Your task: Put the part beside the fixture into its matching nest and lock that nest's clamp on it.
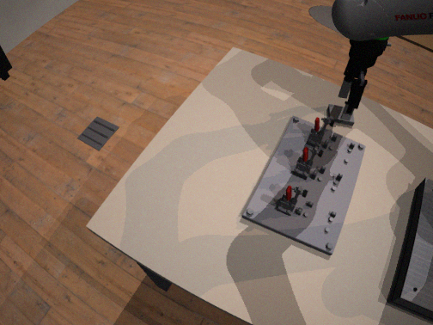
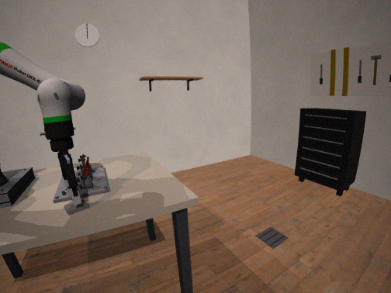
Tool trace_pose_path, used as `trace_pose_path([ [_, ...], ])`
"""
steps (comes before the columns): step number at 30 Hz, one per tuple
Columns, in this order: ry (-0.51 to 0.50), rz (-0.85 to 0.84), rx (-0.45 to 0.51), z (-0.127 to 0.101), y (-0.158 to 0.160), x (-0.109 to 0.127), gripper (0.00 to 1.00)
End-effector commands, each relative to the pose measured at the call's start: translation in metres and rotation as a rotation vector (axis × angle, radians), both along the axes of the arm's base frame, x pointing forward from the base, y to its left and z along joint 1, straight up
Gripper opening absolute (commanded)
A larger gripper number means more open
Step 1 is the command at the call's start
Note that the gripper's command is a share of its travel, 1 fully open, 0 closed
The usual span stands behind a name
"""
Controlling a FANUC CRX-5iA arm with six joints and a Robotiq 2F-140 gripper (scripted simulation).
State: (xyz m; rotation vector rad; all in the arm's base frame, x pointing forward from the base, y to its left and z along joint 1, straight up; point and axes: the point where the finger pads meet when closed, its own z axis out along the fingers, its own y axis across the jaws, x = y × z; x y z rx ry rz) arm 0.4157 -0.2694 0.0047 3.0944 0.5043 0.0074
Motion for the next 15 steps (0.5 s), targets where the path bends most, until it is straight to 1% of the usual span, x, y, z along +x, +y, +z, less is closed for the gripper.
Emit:
trace_pose_path([
  [1, 0.0, 0.0, 0.0, -0.002, 0.0, 0.0, 0.58],
  [8, 0.0, 0.0, 0.0, -0.009, 0.0, 0.0, 0.58],
  [15, 0.0, 0.0, 0.0, -0.021, 0.0, 0.0, 0.58],
])
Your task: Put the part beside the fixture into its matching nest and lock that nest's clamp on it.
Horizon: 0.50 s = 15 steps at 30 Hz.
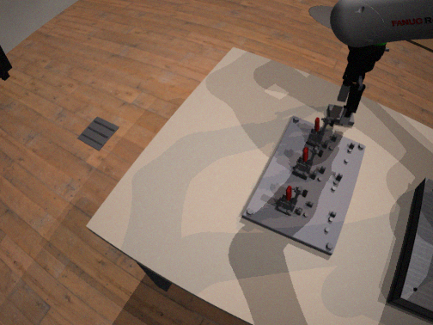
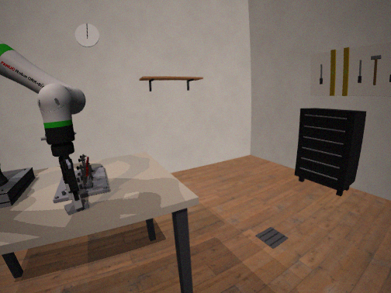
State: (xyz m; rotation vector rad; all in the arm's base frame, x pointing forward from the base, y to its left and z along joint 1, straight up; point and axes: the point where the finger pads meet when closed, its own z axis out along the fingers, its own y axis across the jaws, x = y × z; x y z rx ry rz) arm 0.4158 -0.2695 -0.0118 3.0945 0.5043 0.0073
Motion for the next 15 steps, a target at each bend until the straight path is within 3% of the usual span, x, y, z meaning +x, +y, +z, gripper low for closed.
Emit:
trace_pose_path([
  [1, 0.0, 0.0, 0.0, -0.0064, -0.0002, 0.0003, 0.58],
  [15, 0.0, 0.0, 0.0, -0.0126, -0.0002, 0.0003, 0.58],
])
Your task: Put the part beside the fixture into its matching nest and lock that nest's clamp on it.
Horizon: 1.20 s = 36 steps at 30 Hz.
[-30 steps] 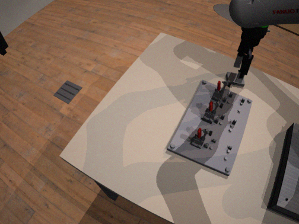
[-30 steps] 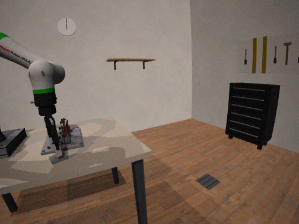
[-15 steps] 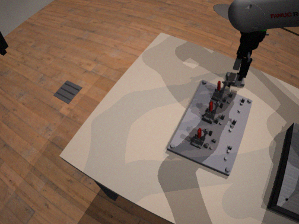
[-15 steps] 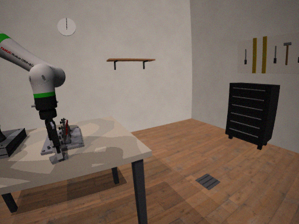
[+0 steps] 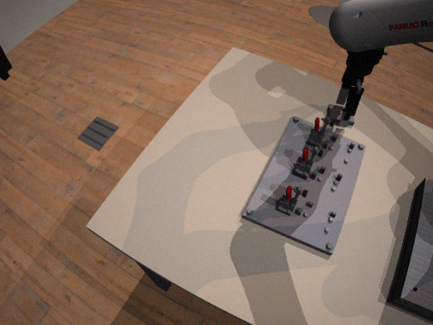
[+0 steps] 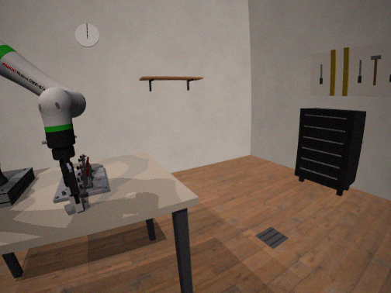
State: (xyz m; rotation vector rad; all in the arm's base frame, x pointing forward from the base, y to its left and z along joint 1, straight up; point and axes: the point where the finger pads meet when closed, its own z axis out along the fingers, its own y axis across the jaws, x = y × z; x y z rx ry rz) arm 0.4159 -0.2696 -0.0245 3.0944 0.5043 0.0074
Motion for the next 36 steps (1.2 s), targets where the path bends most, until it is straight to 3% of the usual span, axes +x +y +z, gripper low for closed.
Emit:
trace_pose_path([
  [1, 0.0, 0.0, 0.0, 0.0001, -0.0001, 0.0002, 0.58],
  [12, 0.0, 0.0, 0.0, 0.0001, -0.0001, 0.0002, 0.58],
  [13, 0.0, 0.0, 0.0, 0.0001, -0.0001, 0.0002, 0.0],
  [36, 0.0, 0.0, 0.0, 0.0001, -0.0001, 0.0002, 0.0],
])
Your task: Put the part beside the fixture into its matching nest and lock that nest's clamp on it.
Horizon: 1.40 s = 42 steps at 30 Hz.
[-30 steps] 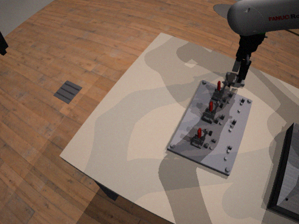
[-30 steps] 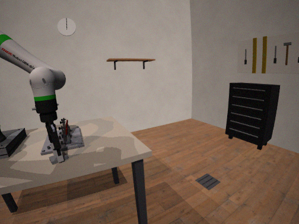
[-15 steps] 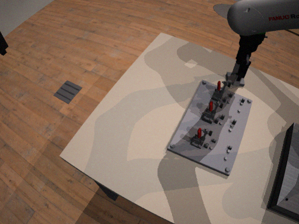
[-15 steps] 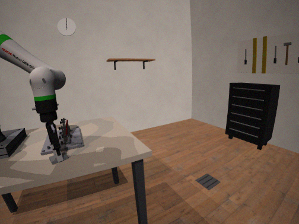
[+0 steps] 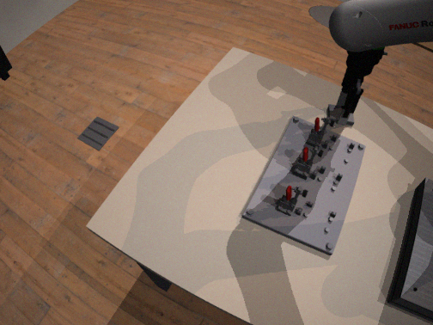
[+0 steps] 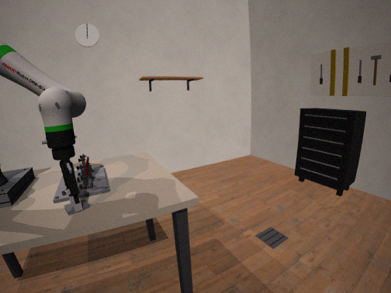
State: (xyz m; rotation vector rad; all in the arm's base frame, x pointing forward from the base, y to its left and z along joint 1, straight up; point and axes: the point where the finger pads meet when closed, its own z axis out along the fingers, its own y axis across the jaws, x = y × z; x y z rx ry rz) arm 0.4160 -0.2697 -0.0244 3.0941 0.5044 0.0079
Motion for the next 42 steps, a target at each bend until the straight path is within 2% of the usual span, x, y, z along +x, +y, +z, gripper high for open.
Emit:
trace_pose_path([
  [1, 0.0, 0.0, 0.0, 0.0, 0.0, 0.0, 0.0],
  [27, 0.0, 0.0, 0.0, 0.004, 0.0, 0.0, 0.0],
  [34, 0.0, 0.0, 0.0, 0.019, 0.0, 0.0, 0.0],
  [42, 0.0, 0.0, 0.0, 0.048, 0.0, 0.0, 0.0],
])
